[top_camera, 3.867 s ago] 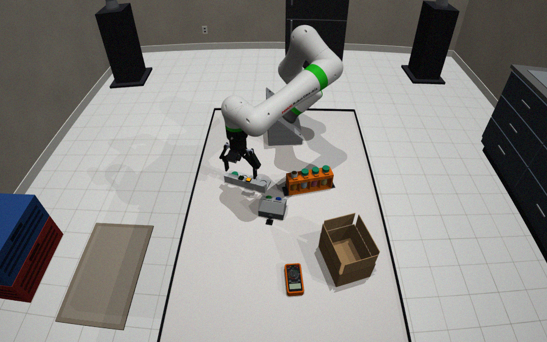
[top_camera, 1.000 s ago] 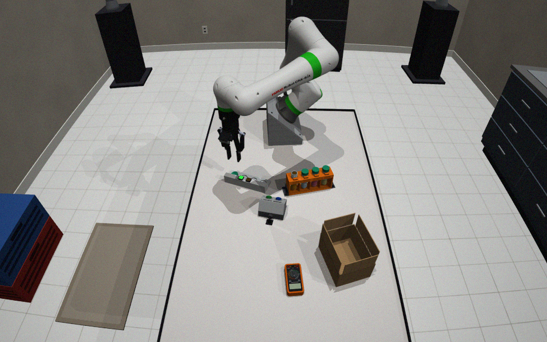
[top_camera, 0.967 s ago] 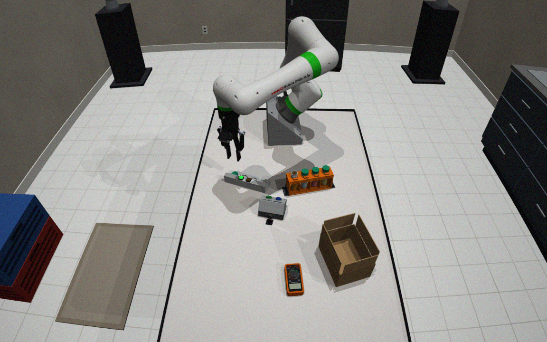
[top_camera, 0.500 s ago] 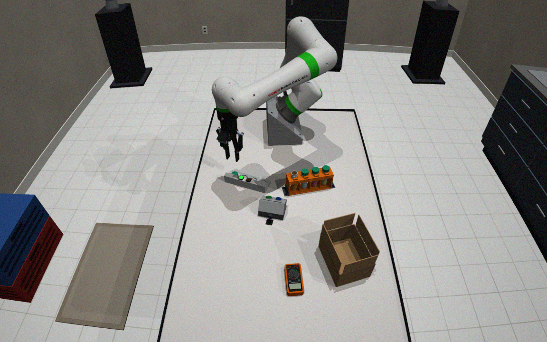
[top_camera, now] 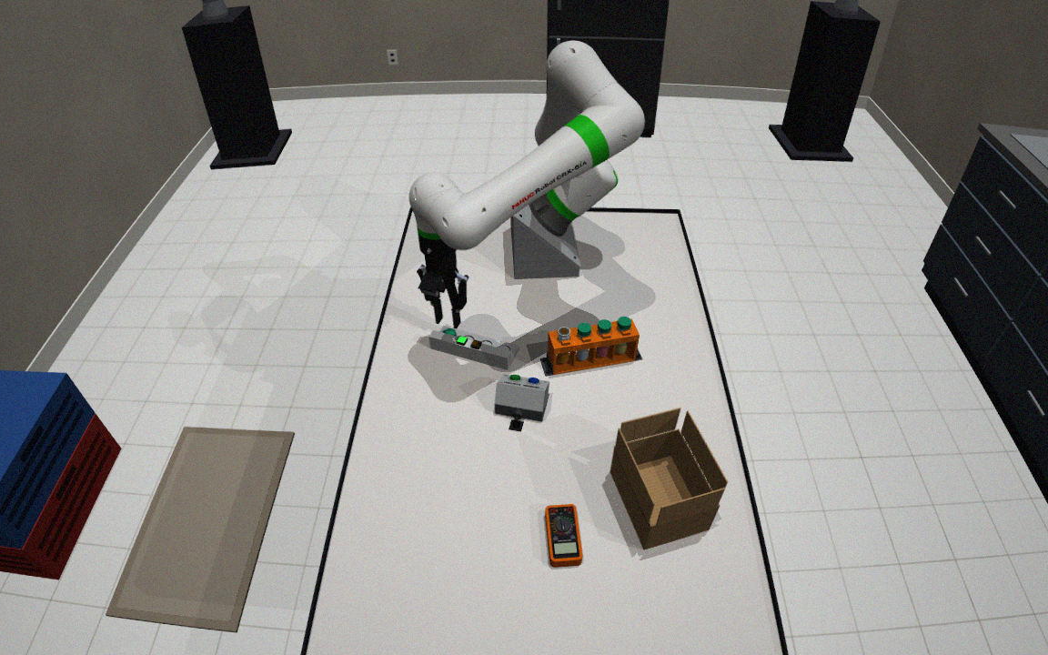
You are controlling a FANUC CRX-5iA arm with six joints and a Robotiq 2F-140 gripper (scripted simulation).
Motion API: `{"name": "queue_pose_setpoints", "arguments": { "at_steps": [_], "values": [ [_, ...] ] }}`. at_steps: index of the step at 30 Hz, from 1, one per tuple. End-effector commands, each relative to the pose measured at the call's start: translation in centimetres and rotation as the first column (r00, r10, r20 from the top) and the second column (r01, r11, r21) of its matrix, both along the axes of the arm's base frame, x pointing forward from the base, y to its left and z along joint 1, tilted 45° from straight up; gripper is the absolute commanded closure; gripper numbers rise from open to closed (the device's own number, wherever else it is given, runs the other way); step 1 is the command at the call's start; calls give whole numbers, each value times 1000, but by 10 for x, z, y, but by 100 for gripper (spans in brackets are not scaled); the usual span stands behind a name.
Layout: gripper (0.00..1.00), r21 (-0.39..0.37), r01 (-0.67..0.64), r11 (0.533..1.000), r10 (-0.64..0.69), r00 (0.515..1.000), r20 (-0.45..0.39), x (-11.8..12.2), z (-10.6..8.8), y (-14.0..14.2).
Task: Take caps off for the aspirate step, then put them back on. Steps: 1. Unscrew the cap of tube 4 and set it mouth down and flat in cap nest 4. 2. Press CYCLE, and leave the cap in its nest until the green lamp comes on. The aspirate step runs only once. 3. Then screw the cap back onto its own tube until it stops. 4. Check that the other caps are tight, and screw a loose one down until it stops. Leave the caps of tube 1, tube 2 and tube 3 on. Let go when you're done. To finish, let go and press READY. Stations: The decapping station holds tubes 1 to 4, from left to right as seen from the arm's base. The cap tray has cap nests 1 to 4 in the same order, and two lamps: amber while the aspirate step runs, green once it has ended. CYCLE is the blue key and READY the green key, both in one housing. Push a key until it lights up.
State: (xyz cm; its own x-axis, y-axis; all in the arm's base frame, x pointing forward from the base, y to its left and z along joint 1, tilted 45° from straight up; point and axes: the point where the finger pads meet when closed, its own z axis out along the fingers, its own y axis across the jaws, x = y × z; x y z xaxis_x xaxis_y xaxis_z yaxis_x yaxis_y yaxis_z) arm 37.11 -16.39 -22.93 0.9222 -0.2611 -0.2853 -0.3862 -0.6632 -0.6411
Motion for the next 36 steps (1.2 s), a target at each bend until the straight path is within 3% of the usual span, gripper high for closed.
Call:
{"name": "queue_pose_setpoints", "arguments": {
  "at_steps": [1,7,36],
  "values": [
    [64,-2,0,1000,0,1000,1,0,-8,7],
    [64,-2,0,1000,0,1000,1,0,-22,21],
    [64,-2,0,1000,0,1000,1,0,-29,28]
  ]
}}
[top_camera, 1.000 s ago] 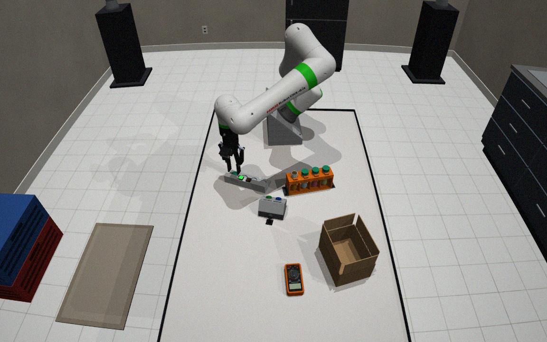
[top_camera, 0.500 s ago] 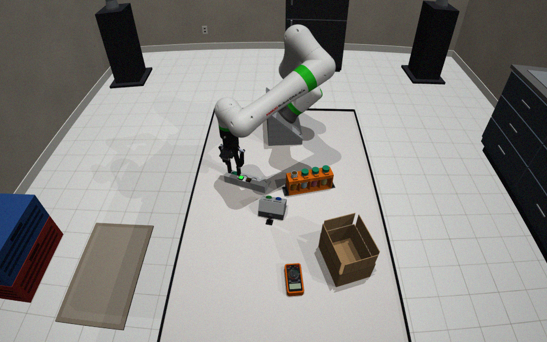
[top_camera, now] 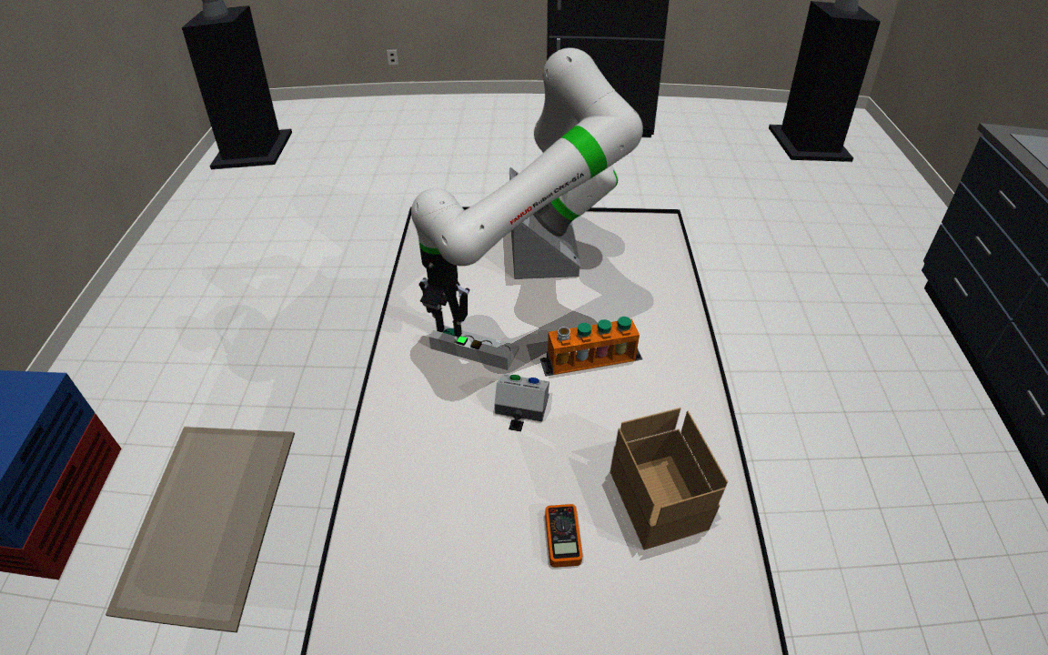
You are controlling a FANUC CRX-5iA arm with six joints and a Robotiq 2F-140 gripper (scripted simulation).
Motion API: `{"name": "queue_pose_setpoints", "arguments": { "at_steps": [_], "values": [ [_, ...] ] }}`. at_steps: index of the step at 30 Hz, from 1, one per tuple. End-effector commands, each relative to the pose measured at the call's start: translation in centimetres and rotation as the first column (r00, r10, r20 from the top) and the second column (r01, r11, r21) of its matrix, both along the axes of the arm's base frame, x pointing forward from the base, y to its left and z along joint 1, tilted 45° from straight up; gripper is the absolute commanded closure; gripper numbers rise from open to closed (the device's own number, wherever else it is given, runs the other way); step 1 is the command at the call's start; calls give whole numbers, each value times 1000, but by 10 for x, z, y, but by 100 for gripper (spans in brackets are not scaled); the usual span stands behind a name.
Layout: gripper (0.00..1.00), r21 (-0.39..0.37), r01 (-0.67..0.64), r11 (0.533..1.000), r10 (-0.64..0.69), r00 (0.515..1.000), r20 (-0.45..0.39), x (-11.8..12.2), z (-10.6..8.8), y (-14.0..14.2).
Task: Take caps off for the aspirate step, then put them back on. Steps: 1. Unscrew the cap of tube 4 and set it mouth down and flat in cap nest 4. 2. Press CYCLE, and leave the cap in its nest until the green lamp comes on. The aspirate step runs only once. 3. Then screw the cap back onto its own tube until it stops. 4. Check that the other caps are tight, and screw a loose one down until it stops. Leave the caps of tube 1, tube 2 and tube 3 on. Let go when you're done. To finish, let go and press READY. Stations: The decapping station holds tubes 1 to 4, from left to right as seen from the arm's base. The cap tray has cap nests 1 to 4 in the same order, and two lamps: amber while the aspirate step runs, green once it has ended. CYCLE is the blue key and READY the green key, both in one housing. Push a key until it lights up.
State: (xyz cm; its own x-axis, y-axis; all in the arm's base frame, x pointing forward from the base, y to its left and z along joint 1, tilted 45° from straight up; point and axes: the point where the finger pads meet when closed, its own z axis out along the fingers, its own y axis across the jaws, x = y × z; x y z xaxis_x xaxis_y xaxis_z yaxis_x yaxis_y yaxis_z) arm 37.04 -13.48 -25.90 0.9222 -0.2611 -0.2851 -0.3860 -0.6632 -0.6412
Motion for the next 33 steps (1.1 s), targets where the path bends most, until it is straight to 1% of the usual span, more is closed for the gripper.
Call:
{"name": "queue_pose_setpoints", "arguments": {
  "at_steps": [1,2,3,15,16,18,33],
  "values": [
    [64,-2,0,1000,0,1000,1,0,0,-1],
    [64,-2,0,1000,0,1000,1,0,0,-1],
    [70,-2,0,1000,0,1000,1,0,0,-1],
    [70,-2,0,1000,0,1000,1,0,0,-1],
    [70,-2,0,1000,0,1000,1,0,4,-5],
    [70,-2,0,1000,0,1000,1,0,4,-5],
    [70,-2,0,1000,0,1000,1,2,57,-57]
  ]
}}
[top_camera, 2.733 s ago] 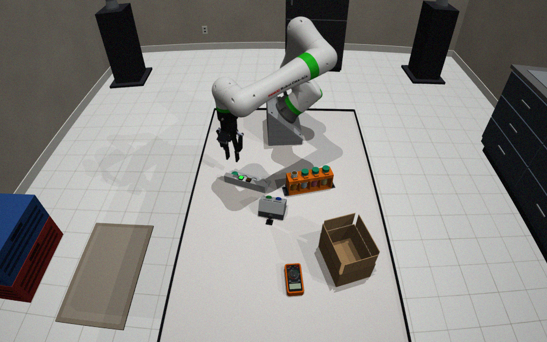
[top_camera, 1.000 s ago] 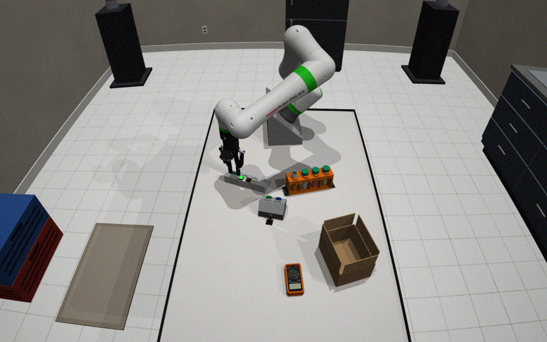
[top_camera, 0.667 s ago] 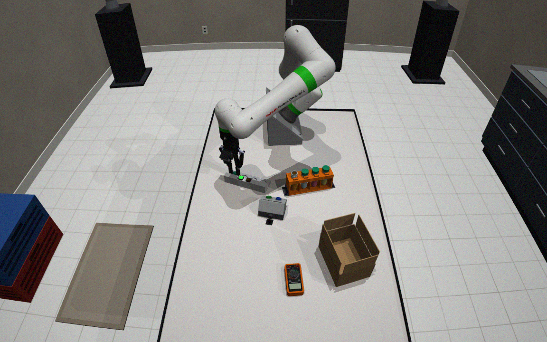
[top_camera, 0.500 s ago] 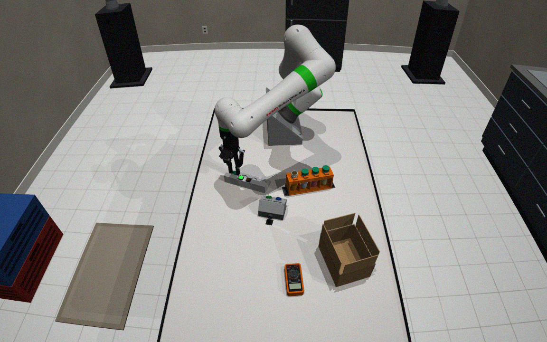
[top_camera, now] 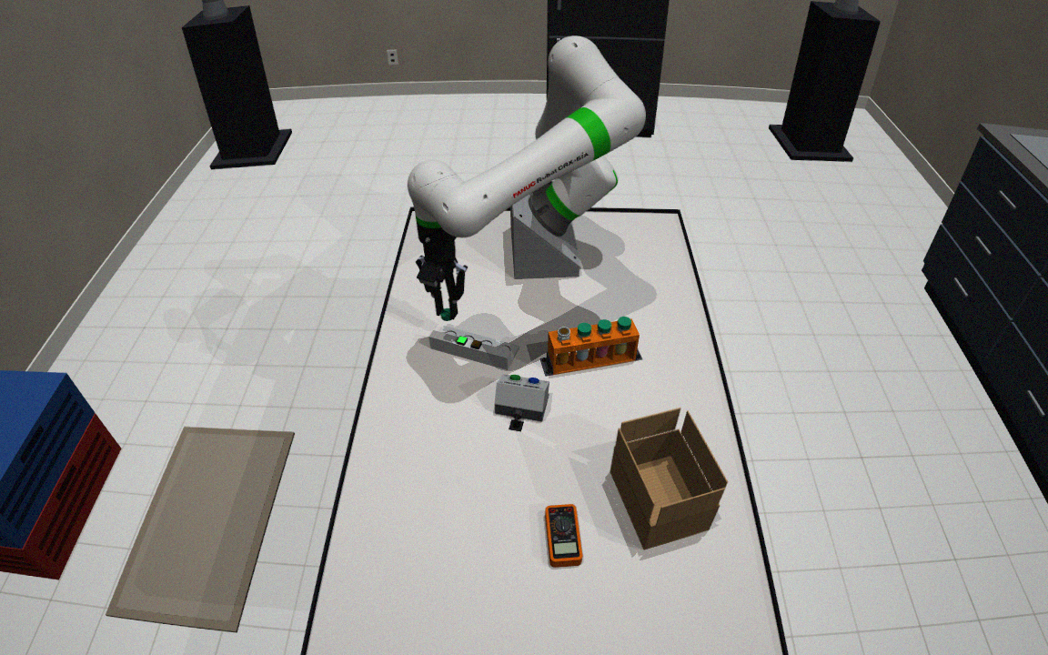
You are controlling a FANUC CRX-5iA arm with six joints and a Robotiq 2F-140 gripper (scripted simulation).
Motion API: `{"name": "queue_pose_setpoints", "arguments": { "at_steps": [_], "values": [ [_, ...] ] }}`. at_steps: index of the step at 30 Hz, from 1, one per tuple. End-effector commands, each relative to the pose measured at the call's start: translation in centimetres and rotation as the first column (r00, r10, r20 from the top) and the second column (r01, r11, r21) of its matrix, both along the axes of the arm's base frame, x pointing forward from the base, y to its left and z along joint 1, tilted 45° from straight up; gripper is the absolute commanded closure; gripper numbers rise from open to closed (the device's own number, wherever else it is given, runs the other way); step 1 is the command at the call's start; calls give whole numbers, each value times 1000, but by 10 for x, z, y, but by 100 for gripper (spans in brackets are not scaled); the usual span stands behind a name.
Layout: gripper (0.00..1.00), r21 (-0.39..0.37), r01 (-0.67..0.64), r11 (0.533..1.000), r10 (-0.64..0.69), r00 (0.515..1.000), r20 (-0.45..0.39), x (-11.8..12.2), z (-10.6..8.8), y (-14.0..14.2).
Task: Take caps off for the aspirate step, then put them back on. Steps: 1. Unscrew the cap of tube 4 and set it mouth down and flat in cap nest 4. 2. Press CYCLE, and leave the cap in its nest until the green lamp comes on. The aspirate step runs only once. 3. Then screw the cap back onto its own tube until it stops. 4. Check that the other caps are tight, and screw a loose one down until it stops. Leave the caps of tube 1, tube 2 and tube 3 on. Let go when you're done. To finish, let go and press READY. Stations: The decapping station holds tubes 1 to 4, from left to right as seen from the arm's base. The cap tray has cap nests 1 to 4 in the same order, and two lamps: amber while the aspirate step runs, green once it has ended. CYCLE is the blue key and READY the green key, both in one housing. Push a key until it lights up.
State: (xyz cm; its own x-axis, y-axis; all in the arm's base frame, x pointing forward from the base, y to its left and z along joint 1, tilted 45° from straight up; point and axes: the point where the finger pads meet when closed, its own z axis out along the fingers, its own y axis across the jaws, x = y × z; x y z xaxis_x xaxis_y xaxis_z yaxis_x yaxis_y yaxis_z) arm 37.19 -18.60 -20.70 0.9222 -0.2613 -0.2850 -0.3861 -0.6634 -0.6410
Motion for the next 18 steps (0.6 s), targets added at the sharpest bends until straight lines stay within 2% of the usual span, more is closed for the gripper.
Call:
{"name": "queue_pose_setpoints", "arguments": {
  "at_steps": [1,15,17,18],
  "values": [
    [70,-1,0,1000,0,1000,1,1,5,-6],
    [70,-1,0,1000,0,1000,1,2,48,-48],
    [70,-12,118,993,-119,986,-115,7,59,-36],
    [70,-12,118,993,-119,986,-115,7,59,-36]
  ]
}}
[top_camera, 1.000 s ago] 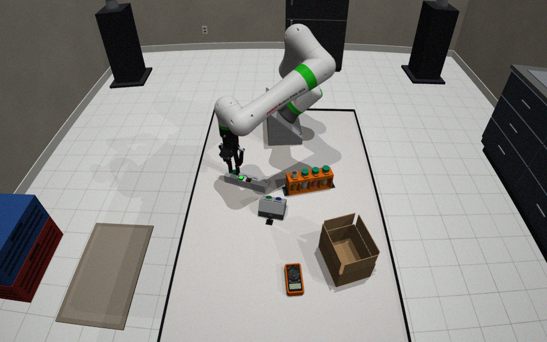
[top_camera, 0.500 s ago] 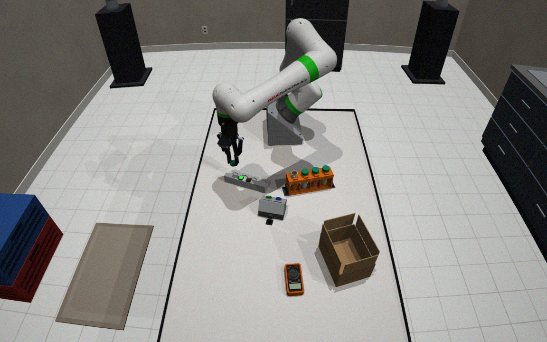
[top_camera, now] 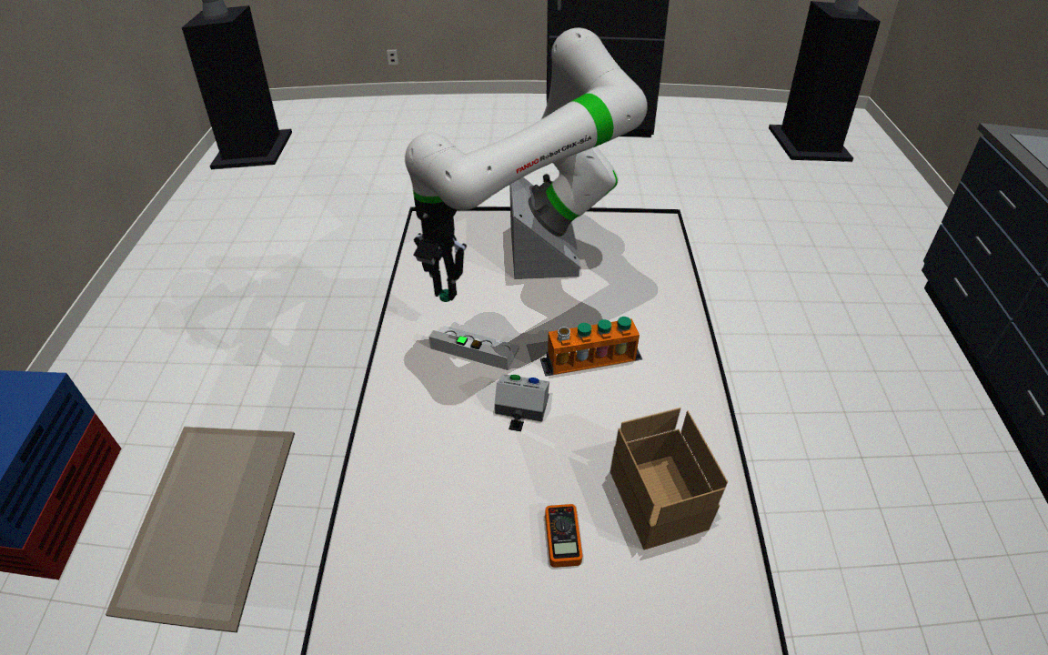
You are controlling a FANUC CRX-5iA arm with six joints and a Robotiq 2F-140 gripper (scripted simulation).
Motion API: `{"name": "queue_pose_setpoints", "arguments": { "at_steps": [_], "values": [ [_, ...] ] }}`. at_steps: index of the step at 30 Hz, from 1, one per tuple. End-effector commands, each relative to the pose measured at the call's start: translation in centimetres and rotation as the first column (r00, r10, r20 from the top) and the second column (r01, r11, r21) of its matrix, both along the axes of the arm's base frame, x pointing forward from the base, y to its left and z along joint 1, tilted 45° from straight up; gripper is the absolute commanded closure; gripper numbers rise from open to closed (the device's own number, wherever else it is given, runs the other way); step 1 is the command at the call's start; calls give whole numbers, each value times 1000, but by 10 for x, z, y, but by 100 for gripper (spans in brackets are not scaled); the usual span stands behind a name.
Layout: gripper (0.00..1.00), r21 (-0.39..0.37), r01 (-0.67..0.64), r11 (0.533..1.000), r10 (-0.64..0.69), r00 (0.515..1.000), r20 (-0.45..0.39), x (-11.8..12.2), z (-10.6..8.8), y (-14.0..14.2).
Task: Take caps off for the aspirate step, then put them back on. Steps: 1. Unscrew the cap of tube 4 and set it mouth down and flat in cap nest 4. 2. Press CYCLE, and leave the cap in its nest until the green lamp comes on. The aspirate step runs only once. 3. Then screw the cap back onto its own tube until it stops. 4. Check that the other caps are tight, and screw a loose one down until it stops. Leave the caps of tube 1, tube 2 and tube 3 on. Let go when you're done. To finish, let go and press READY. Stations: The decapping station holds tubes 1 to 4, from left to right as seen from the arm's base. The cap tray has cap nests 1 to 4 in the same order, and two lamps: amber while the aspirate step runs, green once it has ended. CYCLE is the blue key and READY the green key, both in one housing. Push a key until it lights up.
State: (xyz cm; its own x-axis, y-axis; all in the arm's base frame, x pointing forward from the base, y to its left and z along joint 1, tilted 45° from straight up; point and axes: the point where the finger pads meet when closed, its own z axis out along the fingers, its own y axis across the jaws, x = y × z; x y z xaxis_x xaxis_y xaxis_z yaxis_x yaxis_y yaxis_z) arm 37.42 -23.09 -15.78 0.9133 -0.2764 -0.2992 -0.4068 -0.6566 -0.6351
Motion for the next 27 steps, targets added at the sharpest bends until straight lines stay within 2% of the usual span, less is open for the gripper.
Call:
{"name": "queue_pose_setpoints", "arguments": {
  "at_steps": [1,4,8,16,18,27],
  "values": [
    [70,-10,102,995,-102,990,-100,5,10,8],
    [70,-43,258,965,-260,932,-253,14,26,25],
    [70,-91,381,920,-386,844,-373,22,41,41],
    [70,-95,389,916,-394,836,-382,43,82,83],
    [70,-95,389,916,-394,836,-382,43,82,83],
    [70,-95,389,916,-394,836,-382,69,130,133]
  ]
}}
